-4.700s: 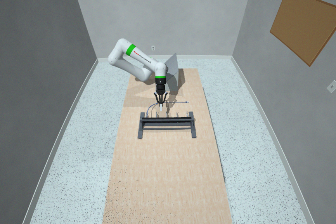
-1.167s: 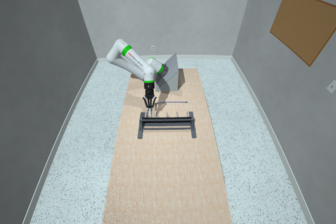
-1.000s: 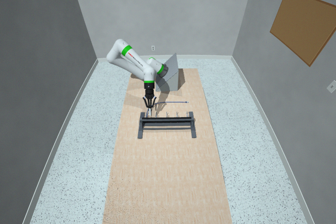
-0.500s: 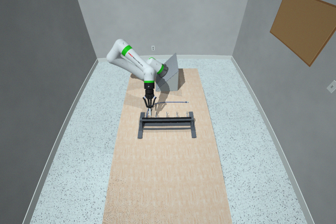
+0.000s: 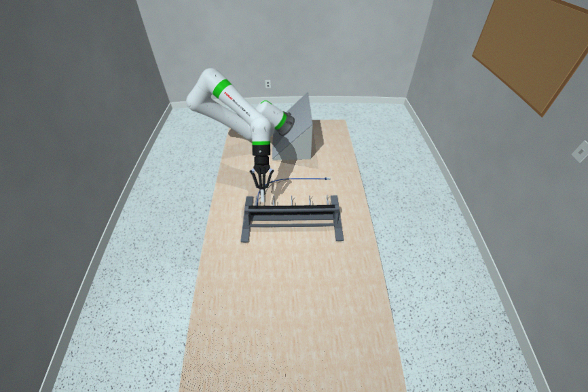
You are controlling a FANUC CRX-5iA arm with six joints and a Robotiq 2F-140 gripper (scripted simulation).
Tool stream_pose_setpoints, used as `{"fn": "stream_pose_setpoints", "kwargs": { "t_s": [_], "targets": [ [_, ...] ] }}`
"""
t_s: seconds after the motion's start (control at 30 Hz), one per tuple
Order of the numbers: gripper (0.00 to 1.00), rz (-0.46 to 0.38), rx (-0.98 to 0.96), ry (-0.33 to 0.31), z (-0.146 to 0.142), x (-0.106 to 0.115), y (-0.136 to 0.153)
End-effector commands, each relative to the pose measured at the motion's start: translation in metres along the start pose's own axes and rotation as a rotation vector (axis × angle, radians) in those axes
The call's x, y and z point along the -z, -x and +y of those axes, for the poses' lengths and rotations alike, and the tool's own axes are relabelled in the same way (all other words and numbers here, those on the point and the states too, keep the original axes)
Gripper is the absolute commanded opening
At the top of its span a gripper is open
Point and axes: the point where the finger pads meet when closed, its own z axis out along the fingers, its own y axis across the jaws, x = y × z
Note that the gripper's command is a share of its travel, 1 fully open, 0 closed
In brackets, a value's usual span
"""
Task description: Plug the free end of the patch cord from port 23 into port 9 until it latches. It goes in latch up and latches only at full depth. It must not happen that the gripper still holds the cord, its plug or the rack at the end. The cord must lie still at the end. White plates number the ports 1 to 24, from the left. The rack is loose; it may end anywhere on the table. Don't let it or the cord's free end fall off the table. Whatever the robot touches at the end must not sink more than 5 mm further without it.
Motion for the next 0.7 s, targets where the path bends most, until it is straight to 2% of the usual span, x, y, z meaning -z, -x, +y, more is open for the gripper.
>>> {"fn": "stream_pose_setpoints", "kwargs": {
  "t_s": [0.0, 0.17, 0.37, 0.43, 0.67],
  "targets": [
    [0.0, 0.0, 0.0, 0.0, 0.0, 0.001, 0.0],
    [0.0, 0.0, 0.0, 0.0, 0.0, 0.019, 0.0],
    [0.0, 0.0, 0.0, 0.0, 0.0, 0.064, 0.0],
    [0.0, 0.0, 0.0, 0.0, 0.0, 0.064, 0.0],
    [0.0, 0.0, 0.0, 0.0, 0.0, 0.118, 0.0]
  ]
}}
